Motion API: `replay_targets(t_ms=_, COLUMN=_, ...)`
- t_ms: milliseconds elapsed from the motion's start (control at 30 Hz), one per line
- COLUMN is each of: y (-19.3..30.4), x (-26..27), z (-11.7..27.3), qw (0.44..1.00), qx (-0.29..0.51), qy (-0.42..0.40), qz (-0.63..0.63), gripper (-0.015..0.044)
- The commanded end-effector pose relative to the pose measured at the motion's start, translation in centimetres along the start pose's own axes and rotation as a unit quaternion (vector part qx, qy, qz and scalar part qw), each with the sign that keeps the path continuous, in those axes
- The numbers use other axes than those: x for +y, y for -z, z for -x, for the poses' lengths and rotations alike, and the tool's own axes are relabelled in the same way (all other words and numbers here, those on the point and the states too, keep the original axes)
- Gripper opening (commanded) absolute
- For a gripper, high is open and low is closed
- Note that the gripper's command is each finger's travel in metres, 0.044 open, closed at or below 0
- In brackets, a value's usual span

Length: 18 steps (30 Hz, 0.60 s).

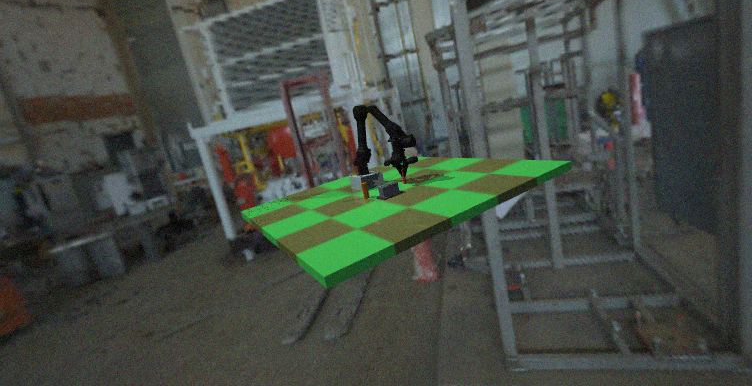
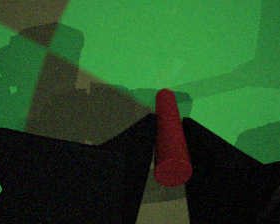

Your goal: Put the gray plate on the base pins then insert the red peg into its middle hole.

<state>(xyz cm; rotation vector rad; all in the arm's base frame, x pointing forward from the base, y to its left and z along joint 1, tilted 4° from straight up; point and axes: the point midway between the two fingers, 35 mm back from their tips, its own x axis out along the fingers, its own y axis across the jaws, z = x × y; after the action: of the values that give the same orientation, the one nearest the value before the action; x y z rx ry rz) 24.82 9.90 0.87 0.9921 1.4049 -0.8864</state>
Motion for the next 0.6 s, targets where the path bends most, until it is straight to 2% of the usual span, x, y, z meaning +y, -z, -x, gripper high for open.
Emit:
replay_targets(t_ms=0, y=0.0, x=0.0, z=-0.1, qw=1.000, qx=0.002, qy=0.001, qz=-0.001, gripper=0.0013)
replay_targets(t_ms=233, y=0.0, x=0.1, z=0.4, qw=1.000, qx=0.002, qy=0.001, qz=-0.001, gripper=0.0000)
replay_targets(t_ms=567, y=0.0, x=0.6, z=3.3, qw=1.000, qx=0.001, qy=0.001, qz=-0.001, gripper=0.0000)
